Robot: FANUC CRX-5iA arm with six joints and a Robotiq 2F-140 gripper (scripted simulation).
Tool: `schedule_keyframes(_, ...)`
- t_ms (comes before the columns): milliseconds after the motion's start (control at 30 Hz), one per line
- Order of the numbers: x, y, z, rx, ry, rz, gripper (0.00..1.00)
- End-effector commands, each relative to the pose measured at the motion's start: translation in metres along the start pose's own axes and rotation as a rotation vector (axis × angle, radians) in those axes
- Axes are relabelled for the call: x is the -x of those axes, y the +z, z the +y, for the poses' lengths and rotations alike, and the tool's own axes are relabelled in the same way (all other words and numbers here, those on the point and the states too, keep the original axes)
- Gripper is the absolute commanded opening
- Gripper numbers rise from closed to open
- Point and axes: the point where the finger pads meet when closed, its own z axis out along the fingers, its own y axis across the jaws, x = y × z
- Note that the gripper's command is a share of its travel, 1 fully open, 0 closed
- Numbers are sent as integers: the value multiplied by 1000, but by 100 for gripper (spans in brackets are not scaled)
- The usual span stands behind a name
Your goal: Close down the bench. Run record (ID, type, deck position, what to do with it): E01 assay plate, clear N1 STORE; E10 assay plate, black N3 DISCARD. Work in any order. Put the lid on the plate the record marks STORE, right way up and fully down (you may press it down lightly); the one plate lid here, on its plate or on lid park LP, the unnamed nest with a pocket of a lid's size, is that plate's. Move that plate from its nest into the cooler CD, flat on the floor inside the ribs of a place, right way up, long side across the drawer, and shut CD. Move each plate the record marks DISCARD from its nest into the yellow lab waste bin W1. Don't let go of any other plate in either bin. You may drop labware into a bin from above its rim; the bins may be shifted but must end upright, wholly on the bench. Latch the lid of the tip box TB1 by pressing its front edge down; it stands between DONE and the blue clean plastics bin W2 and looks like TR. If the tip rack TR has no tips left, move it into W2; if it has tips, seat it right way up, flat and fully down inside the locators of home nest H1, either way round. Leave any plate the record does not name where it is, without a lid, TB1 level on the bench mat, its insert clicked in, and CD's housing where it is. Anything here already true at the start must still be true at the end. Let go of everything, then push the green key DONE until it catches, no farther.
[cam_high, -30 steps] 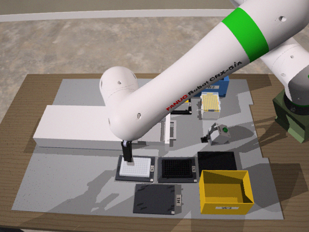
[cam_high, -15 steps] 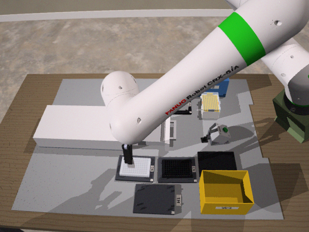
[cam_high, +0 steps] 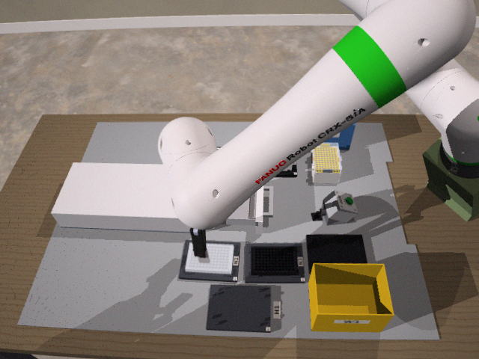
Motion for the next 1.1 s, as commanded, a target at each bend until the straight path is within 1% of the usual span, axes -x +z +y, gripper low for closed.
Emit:
schedule_keyframes(0, 0, 5, 0, 0, 0, 0, 66)
schedule_keyframes(1067, 0, 42, 0, 0, 0, 0, 66)
